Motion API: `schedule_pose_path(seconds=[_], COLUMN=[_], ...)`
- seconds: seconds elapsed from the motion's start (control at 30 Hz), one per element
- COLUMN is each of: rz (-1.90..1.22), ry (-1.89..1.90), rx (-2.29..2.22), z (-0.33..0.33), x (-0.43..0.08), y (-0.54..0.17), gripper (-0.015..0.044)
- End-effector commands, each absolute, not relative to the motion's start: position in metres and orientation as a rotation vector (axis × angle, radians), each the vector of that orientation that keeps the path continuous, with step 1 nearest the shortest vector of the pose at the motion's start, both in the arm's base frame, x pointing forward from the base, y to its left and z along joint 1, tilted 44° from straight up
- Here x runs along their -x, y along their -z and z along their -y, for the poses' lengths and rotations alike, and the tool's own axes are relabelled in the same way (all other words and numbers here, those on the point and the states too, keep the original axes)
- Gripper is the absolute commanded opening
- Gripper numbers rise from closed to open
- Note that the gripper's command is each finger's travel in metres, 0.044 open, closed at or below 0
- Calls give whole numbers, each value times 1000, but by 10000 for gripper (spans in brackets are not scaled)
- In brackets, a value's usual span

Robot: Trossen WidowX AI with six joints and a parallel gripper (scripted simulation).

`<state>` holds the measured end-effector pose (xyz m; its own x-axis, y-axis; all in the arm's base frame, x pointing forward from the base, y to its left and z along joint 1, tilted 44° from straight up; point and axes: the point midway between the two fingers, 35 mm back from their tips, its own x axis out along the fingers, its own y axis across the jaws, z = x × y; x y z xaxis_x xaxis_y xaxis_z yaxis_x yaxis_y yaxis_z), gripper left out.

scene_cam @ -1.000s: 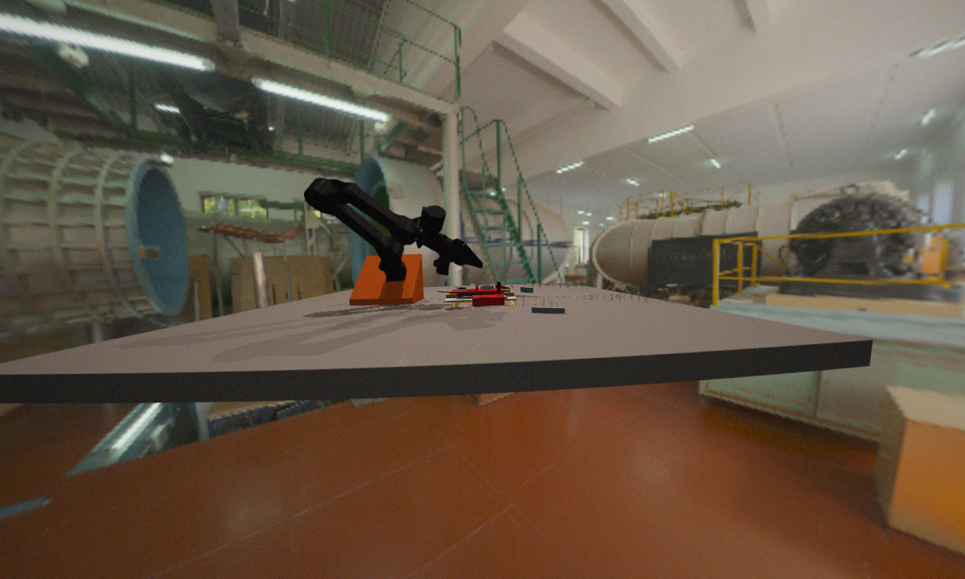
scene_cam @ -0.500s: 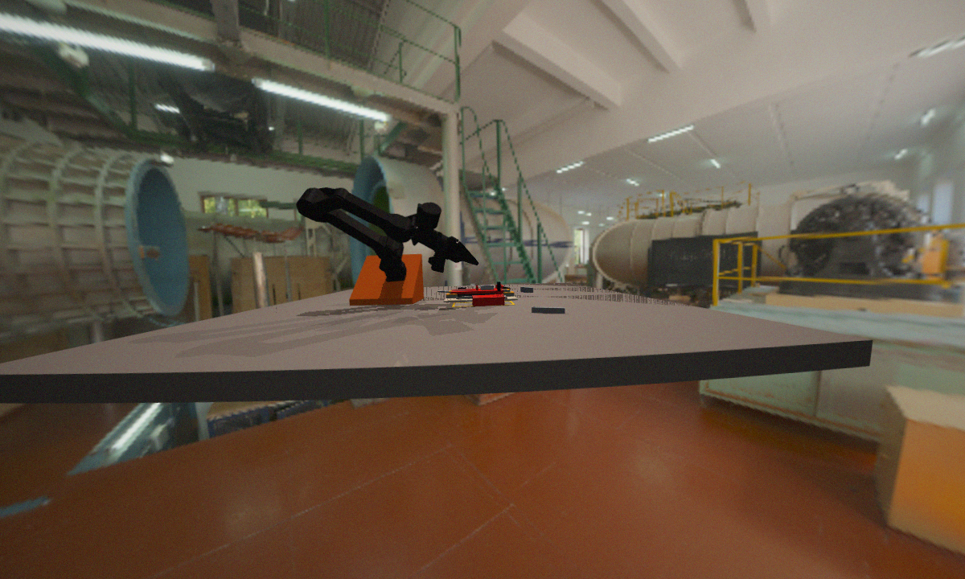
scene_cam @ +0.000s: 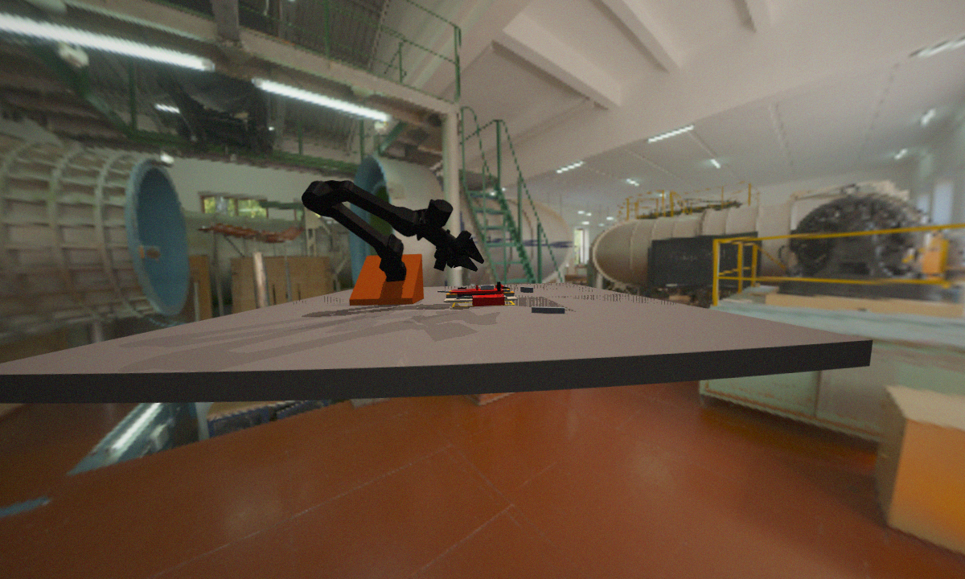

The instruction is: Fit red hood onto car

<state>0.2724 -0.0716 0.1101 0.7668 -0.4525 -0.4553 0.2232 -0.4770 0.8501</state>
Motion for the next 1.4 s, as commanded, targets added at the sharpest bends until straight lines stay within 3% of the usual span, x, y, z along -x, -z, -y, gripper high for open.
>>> schedule_pose_path(seconds=[0.0, 0.4, 0.8, 1.37], rz=[-18, -767, -1498, -1535], ry=[928, 1004, 630, 598], rx=[-1553, -426, 565, 615], z=[76, 87, 95, 96], x=[-283, -304, -319, -320], y=[-108, -98, -98, -99], gripper=[440, 440, 440, 440])
